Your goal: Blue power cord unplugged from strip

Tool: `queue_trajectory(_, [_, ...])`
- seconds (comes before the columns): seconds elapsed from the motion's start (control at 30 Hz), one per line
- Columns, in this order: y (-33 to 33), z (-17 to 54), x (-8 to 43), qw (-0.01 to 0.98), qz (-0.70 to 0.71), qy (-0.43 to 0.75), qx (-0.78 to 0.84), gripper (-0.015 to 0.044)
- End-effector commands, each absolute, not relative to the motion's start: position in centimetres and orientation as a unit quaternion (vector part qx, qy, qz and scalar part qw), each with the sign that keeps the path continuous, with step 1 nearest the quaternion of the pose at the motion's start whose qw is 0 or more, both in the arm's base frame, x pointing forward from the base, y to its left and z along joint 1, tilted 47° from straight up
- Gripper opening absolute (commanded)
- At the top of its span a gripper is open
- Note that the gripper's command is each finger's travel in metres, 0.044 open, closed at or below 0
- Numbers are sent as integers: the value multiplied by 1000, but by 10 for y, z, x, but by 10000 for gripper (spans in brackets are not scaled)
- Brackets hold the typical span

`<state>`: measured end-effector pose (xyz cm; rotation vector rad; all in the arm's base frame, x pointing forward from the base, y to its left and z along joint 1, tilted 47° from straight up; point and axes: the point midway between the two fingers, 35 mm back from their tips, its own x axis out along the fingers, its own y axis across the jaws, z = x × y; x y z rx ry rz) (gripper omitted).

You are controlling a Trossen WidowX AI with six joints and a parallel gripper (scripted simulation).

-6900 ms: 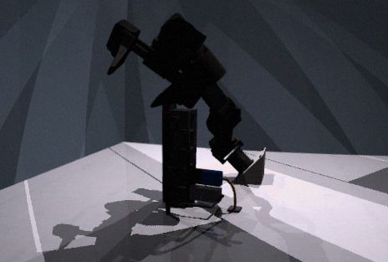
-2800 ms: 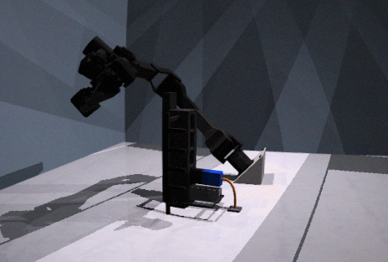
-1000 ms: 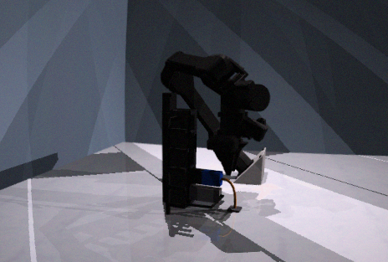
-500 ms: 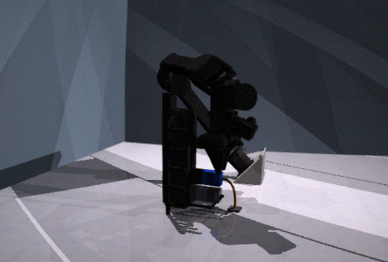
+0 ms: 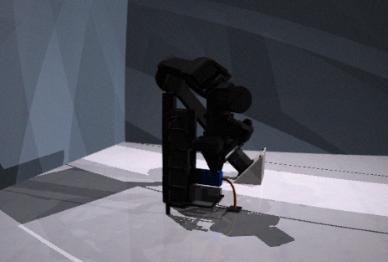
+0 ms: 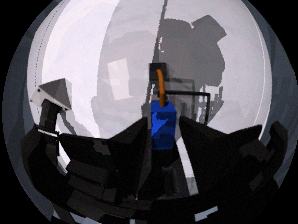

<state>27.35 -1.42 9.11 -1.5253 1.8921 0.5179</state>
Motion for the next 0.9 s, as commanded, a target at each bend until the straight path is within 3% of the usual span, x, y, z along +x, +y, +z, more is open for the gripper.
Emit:
queue_trajectory(0.0, [-19,87,272,320,197,721,-582,160])
queue_trajectory(0.07, [-19,87,272,320,197,721,-582,160])
queue_trajectory(0.2, [-17,89,273,322,197,722,-580,55])
queue_trajectory(0.47, [-17,89,273,322,197,722,-580,2])
queue_trajectory(0.87, [-7,79,278,322,198,721,-580,0])
